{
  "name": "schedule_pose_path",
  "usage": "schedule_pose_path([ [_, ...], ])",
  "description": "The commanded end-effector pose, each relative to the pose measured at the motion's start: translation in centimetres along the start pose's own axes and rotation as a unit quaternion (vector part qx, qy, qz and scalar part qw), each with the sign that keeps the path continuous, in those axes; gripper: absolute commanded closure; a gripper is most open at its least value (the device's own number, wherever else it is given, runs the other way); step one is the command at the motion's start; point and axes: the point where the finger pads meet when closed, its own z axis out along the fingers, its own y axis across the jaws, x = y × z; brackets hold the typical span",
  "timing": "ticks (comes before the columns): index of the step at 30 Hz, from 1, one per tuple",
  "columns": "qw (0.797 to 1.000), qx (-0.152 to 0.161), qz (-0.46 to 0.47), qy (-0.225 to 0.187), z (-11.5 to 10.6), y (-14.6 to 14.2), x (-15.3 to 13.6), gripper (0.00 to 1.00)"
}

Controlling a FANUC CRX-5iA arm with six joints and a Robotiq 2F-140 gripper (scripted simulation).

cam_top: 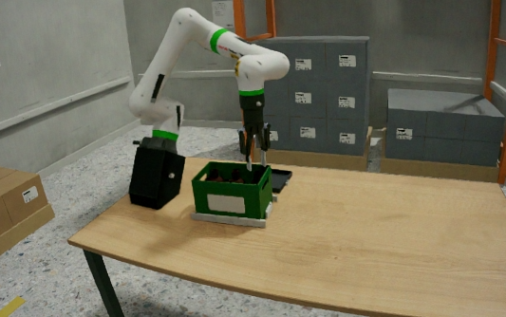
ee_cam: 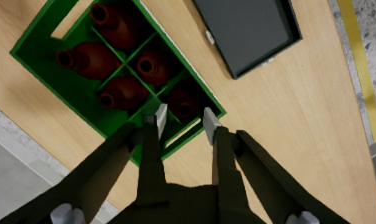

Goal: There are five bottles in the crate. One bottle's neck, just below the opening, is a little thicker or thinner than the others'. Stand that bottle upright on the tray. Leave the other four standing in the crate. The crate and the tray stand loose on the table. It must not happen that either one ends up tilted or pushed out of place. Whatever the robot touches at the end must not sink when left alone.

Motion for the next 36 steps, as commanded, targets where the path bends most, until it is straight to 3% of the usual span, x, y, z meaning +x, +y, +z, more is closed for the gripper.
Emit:
schedule_pose_path([
  [1, 1.0, 0.0, 0.0, -0.001, -0.1, 0.0, -0.1, 0.56],
  [22, 1.0, 0.0, 0.0, -0.001, 0.1, 0.0, -0.1, 0.56],
  [36, 1.0, 0.0, 0.0, -0.001, 1.4, 0.0, -0.1, 0.56],
])
